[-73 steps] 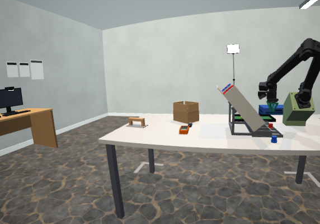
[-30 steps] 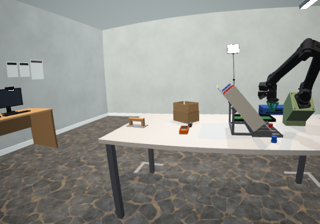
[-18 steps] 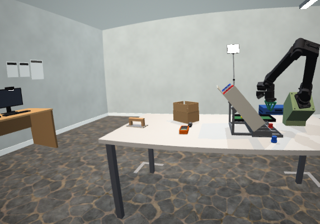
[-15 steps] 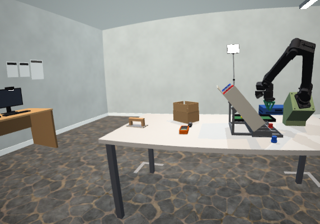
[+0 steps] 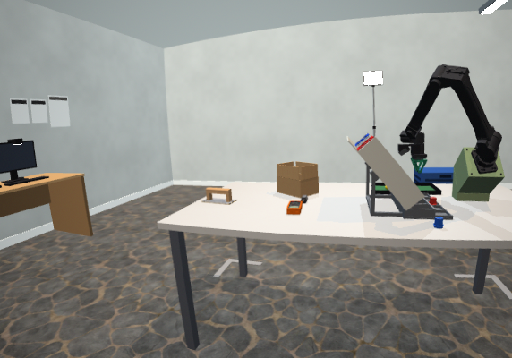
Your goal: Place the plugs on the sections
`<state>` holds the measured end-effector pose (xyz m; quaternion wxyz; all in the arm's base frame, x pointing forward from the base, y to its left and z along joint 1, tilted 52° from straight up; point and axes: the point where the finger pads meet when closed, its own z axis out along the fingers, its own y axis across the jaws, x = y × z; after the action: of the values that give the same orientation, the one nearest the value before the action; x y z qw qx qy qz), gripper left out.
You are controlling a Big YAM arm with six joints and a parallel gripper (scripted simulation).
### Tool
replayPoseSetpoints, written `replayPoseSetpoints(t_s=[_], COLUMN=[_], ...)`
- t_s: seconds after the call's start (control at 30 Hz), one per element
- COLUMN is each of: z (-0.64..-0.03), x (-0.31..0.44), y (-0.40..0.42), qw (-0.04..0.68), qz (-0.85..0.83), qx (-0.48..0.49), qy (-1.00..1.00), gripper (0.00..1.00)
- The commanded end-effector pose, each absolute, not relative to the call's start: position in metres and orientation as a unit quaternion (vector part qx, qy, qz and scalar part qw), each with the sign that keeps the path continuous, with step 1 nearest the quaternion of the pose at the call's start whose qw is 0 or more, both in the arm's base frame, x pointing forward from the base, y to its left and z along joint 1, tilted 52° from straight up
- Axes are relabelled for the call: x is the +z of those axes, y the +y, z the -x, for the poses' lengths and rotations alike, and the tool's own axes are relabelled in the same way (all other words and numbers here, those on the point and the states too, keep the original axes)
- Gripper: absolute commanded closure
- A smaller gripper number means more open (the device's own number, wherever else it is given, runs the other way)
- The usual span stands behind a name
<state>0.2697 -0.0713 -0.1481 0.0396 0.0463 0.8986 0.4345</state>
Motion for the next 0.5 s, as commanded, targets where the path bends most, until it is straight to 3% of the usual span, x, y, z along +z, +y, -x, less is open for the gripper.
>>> replayPoseSetpoints(t_s=[0.0, 0.47], z=[-0.287, -0.309], x=[-0.180, -0.254], y=[-0.108, -0.170], qw=[0.058, 0.059], qz=[-0.038, -0.039], qx=[0.433, 0.433], qy=[0.899, 0.899], gripper=[0.44, 0.44])
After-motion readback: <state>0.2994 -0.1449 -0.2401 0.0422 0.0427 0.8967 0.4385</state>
